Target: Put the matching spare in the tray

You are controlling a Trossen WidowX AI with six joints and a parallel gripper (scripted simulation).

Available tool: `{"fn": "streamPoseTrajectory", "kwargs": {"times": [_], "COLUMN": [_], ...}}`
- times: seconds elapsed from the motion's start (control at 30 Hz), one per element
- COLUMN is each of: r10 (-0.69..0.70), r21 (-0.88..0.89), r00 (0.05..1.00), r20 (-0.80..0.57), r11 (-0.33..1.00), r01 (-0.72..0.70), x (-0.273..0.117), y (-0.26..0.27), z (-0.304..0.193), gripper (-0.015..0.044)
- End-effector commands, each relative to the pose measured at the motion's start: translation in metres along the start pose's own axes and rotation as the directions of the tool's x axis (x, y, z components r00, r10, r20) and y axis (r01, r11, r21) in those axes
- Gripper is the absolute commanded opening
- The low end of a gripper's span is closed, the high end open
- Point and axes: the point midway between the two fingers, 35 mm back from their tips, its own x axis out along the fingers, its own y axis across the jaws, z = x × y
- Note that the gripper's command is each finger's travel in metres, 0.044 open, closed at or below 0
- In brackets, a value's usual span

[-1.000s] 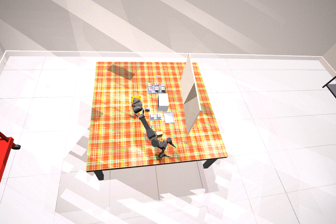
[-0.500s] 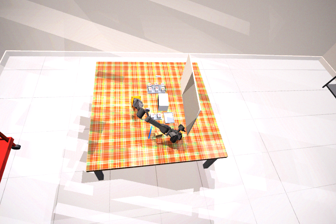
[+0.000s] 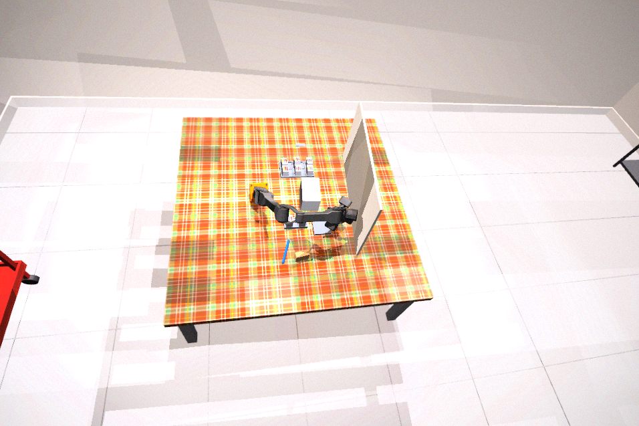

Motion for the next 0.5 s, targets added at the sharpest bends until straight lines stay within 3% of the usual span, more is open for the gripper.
{"fn": "streamPoseTrajectory", "kwargs": {"times": [0.0, 0.2, 0.33, 0.47], "r10": [-0.102, -0.297, -0.464, -0.509], "r21": [-0.137, -0.355, -0.533, -0.588], "r00": [0.991, 0.947, 0.886, 0.86], "r20": [-0.09, -0.124, -0.027, 0.035], "r11": [0.987, 0.904, 0.756, 0.685], "r01": [0.089, 0.237, 0.379, 0.429], "x": [0.003, 0.002, -0.009, -0.015], "y": [0.035, 0.075, 0.107, 0.118], "z": [-0.037, -0.089, -0.128, -0.141], "gripper": [0.044, 0.044, 0.044, 0.044]}}
